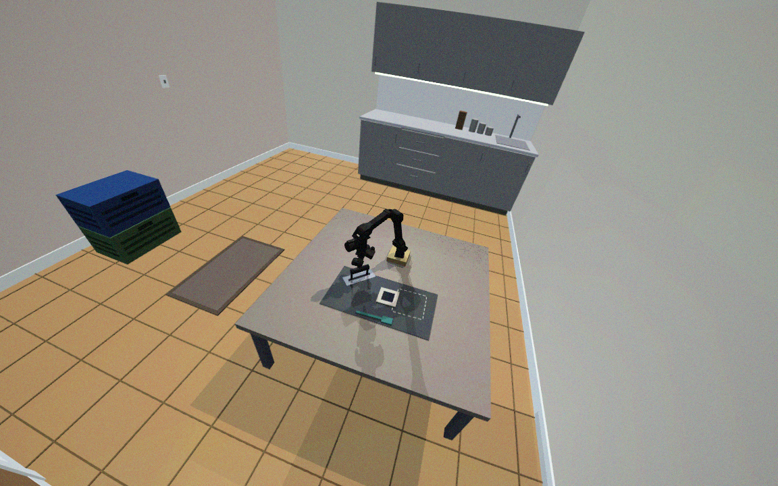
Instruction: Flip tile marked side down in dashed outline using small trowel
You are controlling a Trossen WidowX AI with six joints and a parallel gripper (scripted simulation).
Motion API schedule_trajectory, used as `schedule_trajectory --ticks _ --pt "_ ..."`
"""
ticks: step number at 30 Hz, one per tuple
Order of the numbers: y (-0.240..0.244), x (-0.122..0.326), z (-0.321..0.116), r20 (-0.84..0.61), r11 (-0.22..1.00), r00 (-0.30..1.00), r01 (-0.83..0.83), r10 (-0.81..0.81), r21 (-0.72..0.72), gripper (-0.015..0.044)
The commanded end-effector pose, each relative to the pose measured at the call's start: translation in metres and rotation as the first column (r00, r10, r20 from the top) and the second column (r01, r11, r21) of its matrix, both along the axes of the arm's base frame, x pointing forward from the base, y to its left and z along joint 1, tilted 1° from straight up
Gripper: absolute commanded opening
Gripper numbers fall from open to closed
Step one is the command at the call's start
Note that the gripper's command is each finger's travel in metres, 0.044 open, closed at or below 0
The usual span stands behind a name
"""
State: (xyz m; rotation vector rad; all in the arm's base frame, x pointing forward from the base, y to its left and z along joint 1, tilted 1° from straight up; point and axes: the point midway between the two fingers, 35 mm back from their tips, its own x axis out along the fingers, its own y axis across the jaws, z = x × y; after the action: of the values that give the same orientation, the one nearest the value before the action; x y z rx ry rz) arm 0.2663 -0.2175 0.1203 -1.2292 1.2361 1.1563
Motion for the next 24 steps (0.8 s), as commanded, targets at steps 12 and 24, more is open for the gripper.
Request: schedule_trajectory --ticks 12,24 --pt "-0.0002 0.0005 0.0000 -0.021 0.871 0.871 -0.491 0.491 -0.002 0.0270" --pt "-0.0004 0.0007 0.0000 -0.031 0.740 0.740 -0.673 0.672 0.000 0.0270"
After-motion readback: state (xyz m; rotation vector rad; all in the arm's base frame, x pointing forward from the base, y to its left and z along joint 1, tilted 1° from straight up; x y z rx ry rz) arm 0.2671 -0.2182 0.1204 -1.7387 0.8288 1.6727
